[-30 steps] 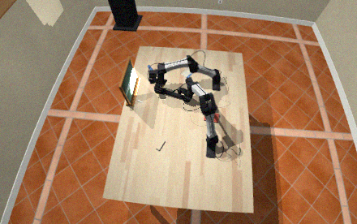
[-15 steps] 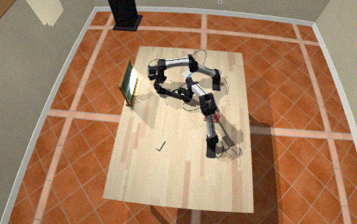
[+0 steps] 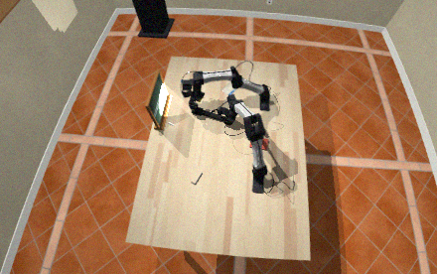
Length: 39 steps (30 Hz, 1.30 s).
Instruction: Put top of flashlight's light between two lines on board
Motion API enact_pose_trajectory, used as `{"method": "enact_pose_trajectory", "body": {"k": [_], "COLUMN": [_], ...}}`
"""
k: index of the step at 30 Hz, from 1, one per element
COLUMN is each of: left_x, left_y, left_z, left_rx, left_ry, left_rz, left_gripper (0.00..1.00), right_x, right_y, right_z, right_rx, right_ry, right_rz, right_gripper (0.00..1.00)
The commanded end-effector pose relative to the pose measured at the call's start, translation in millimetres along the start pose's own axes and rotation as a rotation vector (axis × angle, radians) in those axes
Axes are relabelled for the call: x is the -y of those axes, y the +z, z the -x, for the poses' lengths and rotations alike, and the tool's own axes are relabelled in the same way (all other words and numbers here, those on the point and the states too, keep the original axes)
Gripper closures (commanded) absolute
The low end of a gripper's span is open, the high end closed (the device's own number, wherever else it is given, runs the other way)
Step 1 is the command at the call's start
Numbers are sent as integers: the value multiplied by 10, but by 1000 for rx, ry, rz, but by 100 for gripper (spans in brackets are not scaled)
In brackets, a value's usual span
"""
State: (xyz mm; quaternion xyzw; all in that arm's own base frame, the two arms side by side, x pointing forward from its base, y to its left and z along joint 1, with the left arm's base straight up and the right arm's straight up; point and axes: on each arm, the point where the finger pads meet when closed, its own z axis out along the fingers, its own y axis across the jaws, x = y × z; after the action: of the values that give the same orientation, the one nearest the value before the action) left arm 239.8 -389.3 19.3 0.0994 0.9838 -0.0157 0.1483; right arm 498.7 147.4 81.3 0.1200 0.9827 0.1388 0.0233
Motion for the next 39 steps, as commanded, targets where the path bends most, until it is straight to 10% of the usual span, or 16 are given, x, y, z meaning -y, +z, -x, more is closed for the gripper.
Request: {"method": "enact_pose_trajectory", "body": {"k": [1,39], "left_x": [49,49], "left_y": [-160,-160], "left_z": [58,58], "left_rx": [34,34], "left_ry": [16,16], "left_rz": [-32,-32], "left_gripper": [70,70], "right_x": [4,182], "right_y": [17,145], "right_z": [-14,-27], "right_rx": [-13,-19], "right_ry": [-3,22], "right_rz": [-1,99], "right_gripper": [0,0]}}
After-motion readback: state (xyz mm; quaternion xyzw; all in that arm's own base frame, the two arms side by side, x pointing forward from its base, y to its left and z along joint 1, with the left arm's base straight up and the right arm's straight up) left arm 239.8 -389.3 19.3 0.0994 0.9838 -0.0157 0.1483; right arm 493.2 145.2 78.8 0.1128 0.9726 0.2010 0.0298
